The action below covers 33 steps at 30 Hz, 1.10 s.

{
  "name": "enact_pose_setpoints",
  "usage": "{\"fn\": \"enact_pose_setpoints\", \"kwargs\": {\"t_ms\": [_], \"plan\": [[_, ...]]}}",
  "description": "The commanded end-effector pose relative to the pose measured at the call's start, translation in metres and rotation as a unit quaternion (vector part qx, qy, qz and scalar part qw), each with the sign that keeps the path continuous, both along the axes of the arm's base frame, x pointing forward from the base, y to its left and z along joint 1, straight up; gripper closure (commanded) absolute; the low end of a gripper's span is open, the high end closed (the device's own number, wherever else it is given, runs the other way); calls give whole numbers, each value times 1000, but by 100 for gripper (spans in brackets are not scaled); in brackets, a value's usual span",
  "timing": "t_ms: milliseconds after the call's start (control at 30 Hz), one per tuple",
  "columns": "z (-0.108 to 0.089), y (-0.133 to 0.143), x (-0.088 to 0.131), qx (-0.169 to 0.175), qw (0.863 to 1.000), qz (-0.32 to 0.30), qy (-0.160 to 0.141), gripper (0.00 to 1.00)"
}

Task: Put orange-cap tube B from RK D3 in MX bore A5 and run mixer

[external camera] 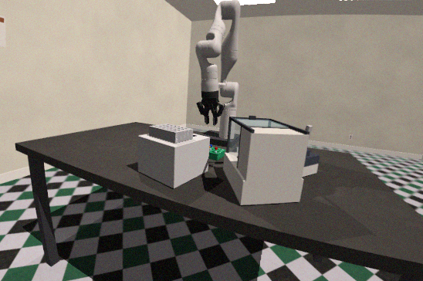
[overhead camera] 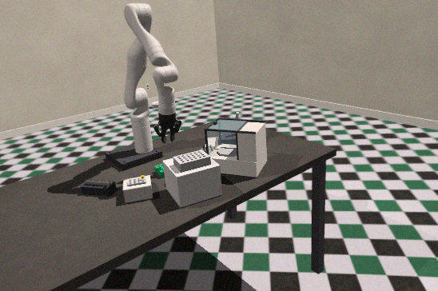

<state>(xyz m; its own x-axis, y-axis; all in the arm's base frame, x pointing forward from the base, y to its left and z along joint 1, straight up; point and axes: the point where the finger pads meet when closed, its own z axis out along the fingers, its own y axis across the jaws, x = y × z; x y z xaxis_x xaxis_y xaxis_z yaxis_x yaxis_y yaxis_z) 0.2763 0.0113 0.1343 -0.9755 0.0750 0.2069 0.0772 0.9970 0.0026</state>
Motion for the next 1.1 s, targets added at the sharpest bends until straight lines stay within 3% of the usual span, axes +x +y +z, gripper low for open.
{"fn": "enact_pose_setpoints", "kwargs": {"t_ms": [0,333,533,767,1067], "plan": [[-9,0,0,0,1000,0,-1,58],[-42,-1,0,0,1000,0,-1,58],[-44,-1,0,0,1000,0,-1,58],[-43,6,23,0,1000,0,-1,58],[-43,6,23,0,1000,0,-1,58]]}}
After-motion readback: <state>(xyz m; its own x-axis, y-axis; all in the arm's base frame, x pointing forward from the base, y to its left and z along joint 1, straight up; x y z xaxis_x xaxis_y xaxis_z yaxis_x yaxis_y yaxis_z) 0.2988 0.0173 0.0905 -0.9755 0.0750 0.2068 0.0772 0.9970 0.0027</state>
